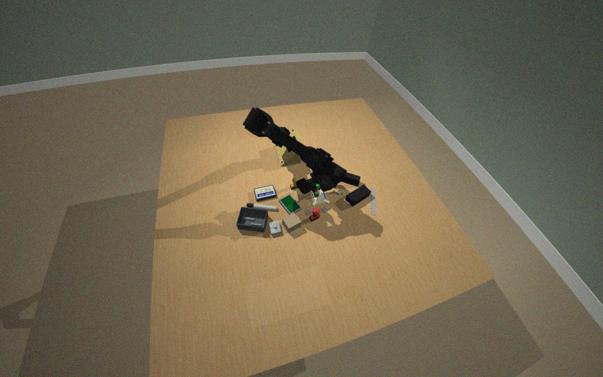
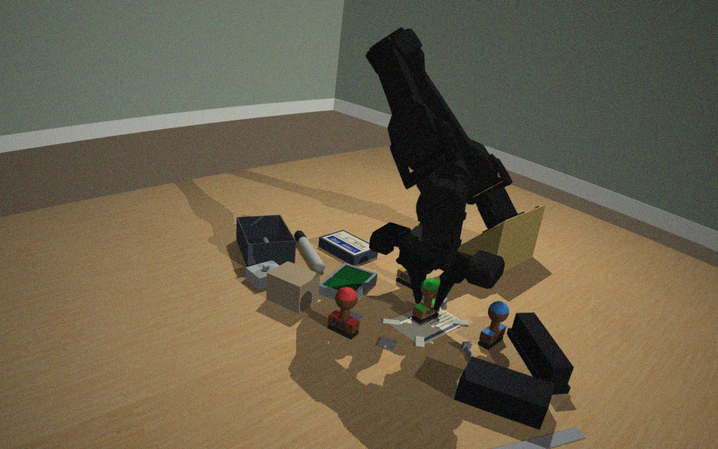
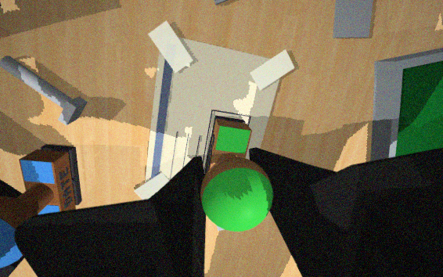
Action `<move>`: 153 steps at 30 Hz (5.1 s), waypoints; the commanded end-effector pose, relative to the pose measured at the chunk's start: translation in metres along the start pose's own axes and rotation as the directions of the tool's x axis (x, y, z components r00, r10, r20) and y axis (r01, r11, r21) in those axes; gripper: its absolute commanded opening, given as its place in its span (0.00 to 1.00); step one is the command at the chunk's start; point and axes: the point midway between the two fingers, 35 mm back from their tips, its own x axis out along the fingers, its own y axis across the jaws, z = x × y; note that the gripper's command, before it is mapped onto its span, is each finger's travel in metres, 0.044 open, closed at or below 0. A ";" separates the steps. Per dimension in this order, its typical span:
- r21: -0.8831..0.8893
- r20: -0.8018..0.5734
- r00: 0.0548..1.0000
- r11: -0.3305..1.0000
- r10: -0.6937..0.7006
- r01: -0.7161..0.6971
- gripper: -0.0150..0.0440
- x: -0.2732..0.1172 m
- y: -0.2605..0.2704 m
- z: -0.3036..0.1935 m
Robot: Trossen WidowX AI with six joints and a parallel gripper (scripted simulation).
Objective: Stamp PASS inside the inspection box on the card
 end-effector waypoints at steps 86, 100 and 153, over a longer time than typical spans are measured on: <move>0.008 0.001 1.000 1.000 0.003 -0.003 0.25 -0.077 0.035 0.089; 0.011 0.003 1.000 1.000 0.004 -0.004 0.25 -0.072 0.056 0.127; 0.013 0.003 1.000 1.000 0.001 -0.001 0.25 0.000 0.062 0.137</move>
